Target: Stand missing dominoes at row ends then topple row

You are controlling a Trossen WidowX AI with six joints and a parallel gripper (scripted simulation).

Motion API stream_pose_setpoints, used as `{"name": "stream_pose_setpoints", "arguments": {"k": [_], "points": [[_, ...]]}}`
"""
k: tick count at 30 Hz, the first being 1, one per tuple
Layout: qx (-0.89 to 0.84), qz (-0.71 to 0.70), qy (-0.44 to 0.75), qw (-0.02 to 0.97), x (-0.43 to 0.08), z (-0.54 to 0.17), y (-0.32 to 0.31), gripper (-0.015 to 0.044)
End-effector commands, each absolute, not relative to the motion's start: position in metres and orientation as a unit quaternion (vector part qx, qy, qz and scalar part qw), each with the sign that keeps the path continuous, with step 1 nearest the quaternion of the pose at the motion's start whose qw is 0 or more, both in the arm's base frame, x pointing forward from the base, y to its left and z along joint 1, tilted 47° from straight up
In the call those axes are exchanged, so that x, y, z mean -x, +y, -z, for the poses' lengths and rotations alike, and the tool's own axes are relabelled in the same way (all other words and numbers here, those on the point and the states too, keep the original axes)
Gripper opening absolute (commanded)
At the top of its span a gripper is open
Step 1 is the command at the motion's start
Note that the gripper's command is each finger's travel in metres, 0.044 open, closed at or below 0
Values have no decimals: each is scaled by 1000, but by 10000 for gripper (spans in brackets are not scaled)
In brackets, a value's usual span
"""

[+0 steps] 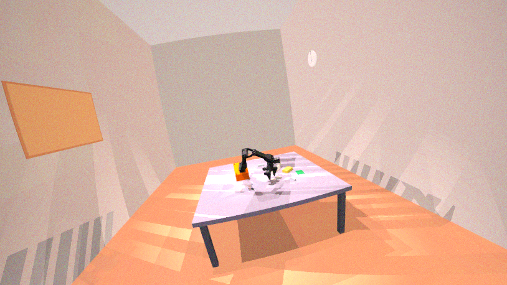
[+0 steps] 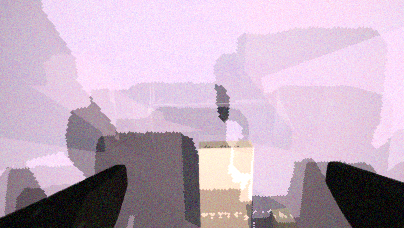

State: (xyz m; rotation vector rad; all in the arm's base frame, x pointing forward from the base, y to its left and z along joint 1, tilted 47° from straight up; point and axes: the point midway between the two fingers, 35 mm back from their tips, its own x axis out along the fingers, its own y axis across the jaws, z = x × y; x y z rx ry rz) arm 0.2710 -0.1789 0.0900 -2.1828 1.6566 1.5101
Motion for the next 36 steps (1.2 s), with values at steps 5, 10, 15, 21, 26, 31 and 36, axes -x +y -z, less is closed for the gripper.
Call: {"name": "stream_pose_setpoints", "arguments": {"k": [5,10,15,21,26,31,36], "points": [[696,-487,527,4,-269,-79,-187,440],[696,-487,527,4,-268,-79,-188,440],[696,-487,527,4,-268,-79,-188,361],[696,-487,527,4,-268,-79,-188,204],[696,-487,527,4,-268,-79,-188,107],[696,-487,527,4,-268,-79,-188,107],[696,-488,527,4,-268,-85,-182,107]]}}
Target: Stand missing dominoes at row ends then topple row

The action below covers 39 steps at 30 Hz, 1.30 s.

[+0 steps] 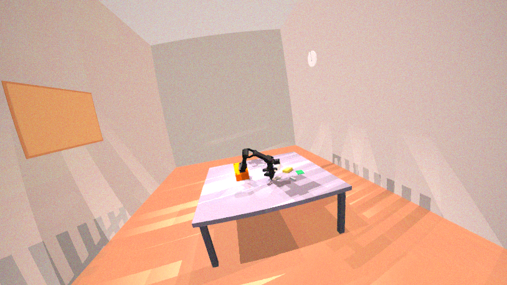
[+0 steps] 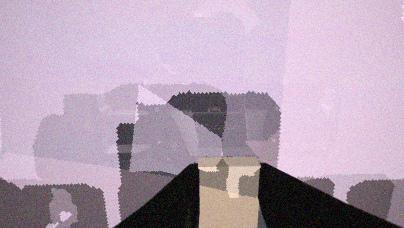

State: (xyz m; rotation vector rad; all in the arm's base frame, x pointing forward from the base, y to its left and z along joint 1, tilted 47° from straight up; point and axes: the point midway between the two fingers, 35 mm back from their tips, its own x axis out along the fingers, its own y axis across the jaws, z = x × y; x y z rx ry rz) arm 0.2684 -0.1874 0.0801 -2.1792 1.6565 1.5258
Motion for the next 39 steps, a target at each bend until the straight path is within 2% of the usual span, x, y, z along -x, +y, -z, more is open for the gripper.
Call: {"name": "stream_pose_setpoints", "arguments": {"k": [1,11,18,29,34,39], "points": [[696,-488,527,4,-268,-92,-173,107],[695,-490,525,6,-267,-181,-77,107],[695,-486,529,12,-267,-187,-71,107],[588,-142,705,371,-239,-207,-89,107],[471,47,717,511,-225,-216,-96,107],[328,227,682,613,-211,-223,-103,107]]}}
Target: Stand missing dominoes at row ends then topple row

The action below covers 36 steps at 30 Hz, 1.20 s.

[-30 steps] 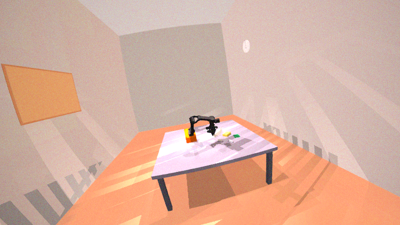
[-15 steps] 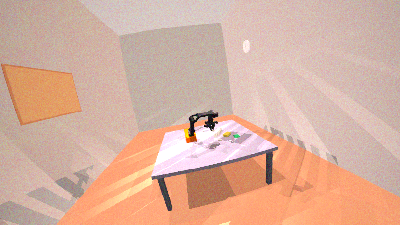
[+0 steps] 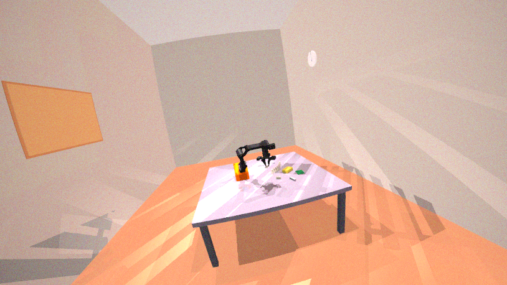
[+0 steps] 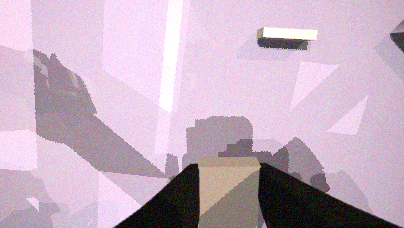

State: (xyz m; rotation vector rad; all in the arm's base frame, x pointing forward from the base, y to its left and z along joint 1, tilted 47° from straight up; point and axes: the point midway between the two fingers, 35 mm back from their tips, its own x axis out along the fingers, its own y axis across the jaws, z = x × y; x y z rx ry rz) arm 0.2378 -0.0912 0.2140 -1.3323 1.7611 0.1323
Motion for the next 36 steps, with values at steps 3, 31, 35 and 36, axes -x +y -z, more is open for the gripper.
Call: {"name": "stream_pose_setpoints", "arguments": {"k": [3,31,35,36], "points": [[306,250,674,624,-209,-224,-104,107],[187,161,695,675,-192,-184,-110,107],[159,135,689,694,-191,-175,-109,107],[153,129,687,699,-190,-173,-109,107]]}}
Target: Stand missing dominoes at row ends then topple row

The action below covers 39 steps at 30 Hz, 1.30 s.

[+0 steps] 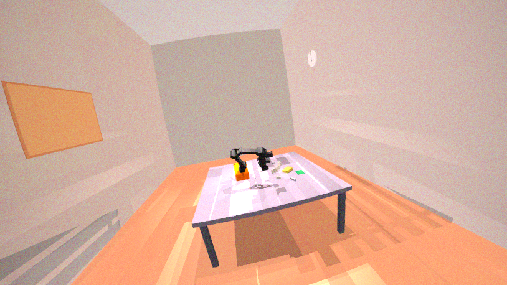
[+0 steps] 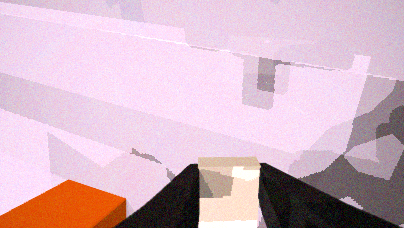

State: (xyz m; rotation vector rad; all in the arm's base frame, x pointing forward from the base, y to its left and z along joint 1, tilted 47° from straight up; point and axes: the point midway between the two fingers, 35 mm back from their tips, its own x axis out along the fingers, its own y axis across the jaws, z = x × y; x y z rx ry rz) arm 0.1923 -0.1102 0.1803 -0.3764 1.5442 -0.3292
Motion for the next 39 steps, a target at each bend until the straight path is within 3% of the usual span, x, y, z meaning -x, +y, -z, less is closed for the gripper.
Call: {"name": "stream_pose_setpoints", "arguments": {"k": [1,39], "points": [[147,122,684,704,-190,-171,-109,107],[111,-38,412,904,-202,-160,-120,107]]}}
